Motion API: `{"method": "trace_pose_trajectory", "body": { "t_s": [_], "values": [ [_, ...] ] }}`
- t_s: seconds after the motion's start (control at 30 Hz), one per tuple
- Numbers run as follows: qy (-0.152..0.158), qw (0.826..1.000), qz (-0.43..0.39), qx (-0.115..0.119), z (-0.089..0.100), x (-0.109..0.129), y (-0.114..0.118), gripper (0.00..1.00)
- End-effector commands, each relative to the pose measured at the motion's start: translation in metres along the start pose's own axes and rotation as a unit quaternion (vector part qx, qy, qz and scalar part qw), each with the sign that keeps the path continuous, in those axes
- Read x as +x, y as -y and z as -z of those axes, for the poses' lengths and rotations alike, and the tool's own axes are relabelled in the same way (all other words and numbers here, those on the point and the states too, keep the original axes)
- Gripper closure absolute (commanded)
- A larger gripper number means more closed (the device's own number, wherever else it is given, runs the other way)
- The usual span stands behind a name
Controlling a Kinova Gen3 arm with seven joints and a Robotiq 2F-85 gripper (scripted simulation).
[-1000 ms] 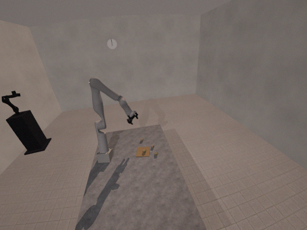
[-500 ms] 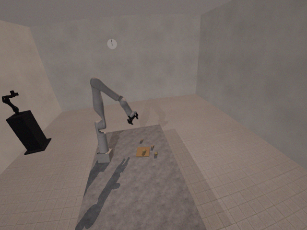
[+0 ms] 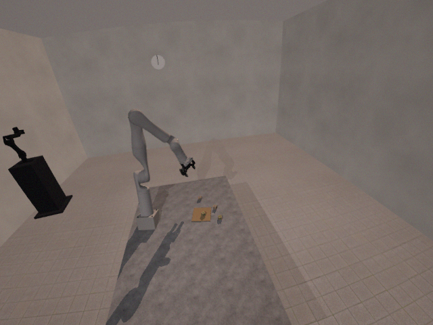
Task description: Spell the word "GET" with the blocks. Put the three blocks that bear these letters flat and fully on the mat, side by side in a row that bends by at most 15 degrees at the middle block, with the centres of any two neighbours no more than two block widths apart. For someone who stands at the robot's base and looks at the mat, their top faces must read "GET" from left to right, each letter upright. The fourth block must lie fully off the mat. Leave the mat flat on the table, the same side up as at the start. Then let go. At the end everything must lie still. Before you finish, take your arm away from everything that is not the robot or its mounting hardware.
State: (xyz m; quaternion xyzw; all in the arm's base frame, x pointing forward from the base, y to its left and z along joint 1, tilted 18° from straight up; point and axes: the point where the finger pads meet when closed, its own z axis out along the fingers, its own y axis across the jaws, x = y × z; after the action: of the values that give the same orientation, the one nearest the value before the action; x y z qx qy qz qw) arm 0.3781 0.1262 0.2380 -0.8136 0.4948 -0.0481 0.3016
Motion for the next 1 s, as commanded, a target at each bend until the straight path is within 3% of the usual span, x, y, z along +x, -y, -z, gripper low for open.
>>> {"method": "trace_pose_trajectory", "body": {
  "t_s": [0.0,0.97],
  "values": [
    [0.001,1.000,0.001,0.000,0.000,-0.001,0.001,0.00],
    [0.008,1.000,0.002,-0.019,-0.013,0.004,-0.004,0.00]
  ]
}}
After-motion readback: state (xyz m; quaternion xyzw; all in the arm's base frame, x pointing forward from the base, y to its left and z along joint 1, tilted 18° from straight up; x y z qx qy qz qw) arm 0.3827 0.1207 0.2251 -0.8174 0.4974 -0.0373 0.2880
